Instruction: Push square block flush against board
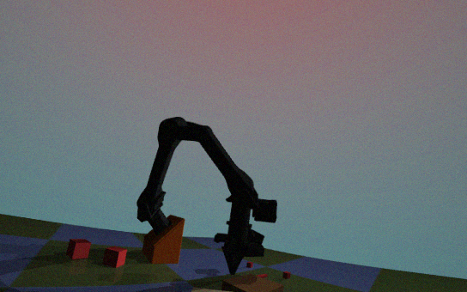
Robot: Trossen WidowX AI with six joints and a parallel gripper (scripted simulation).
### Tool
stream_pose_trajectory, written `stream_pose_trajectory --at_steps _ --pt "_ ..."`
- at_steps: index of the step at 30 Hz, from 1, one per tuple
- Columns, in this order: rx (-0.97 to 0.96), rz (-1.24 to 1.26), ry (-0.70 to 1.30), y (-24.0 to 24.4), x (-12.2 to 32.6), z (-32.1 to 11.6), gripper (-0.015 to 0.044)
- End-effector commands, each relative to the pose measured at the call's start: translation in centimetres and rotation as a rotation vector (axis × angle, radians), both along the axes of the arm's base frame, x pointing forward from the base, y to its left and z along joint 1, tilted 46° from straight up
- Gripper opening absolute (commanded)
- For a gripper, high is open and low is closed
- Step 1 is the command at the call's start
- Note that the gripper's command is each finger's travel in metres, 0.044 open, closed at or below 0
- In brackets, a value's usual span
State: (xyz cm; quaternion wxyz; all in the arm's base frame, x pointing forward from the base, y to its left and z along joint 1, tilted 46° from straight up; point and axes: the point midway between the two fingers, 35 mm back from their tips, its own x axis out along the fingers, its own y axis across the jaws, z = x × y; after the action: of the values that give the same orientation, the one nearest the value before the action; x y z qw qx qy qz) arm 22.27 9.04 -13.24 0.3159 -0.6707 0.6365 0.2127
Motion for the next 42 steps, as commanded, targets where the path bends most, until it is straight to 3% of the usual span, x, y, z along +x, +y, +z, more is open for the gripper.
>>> stream_pose_trajectory --at_steps 1,10,42 --pt "0.020 0.009 -0.017 3.5 -0.3 2.9 0.0000" --pt "0.026 0.003 -0.037 3.6 0.2 2.8 0.0000" --pt "0.145 -0.755 -0.806 4.9 15.5 5.2 0.0000"
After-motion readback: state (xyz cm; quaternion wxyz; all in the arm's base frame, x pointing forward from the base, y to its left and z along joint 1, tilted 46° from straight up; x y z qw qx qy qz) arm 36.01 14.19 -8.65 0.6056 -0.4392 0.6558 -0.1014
